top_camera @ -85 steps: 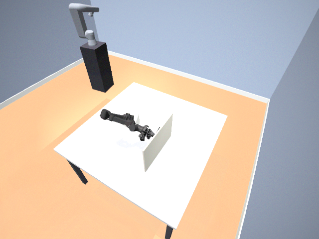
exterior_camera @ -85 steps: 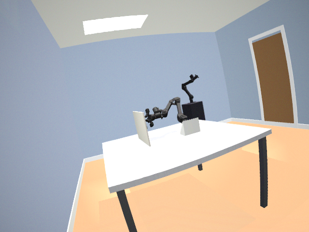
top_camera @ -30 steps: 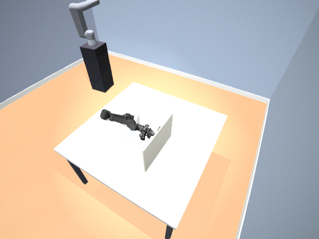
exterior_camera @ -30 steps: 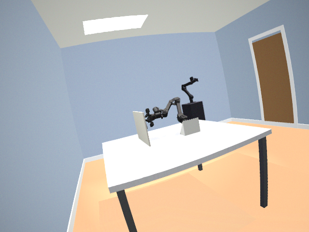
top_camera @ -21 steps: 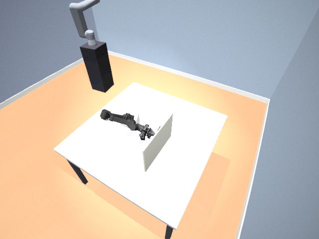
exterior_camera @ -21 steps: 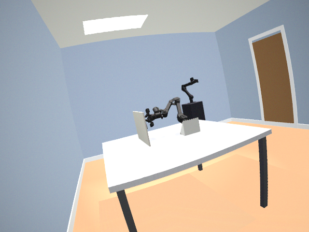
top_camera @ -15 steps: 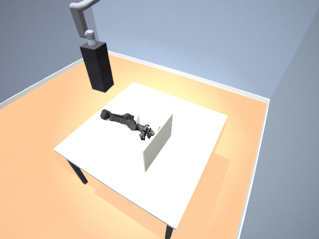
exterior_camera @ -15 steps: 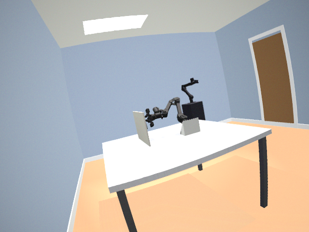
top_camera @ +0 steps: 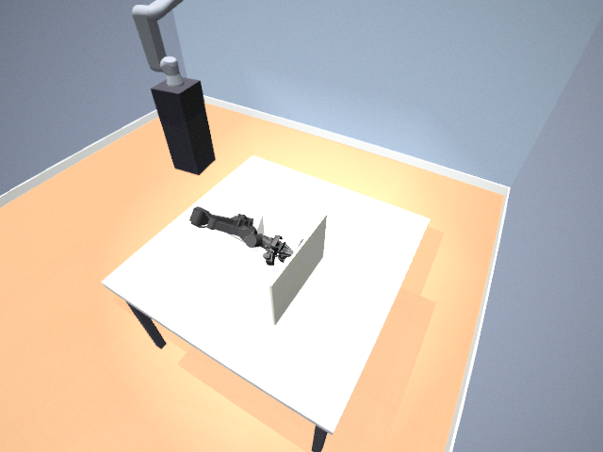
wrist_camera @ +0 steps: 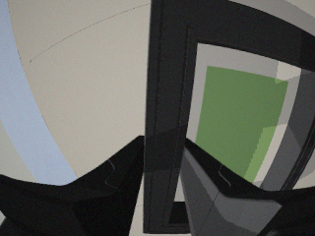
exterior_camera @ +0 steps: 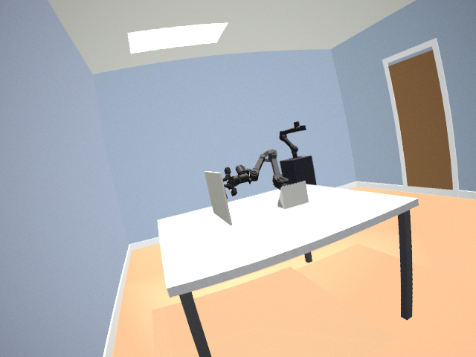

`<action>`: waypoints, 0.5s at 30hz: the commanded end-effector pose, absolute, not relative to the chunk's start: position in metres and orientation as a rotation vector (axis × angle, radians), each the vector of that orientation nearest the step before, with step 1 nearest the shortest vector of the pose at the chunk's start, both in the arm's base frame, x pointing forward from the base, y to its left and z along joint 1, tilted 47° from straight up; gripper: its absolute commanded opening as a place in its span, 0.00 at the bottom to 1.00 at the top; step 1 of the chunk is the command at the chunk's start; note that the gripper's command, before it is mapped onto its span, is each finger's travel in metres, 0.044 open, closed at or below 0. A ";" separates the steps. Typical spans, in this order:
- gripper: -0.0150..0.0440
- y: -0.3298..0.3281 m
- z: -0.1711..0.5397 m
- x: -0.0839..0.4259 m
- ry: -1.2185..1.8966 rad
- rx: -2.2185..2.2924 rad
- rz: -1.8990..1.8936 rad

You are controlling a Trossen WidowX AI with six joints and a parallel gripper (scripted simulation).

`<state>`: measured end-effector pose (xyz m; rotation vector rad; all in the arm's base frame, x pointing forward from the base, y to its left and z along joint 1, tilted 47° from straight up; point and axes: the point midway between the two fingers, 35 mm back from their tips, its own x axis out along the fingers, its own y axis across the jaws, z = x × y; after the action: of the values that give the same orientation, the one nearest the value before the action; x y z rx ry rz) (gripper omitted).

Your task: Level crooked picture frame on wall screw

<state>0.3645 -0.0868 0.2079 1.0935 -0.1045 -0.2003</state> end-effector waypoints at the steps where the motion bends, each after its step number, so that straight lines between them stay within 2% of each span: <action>1: 0.25 -0.087 0.208 0.364 -0.105 1.093 -0.200; 15: 0.25 -0.087 0.207 0.364 -0.103 1.088 -0.200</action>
<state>0.3645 -0.0867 0.2074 1.0937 -0.1032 -0.2006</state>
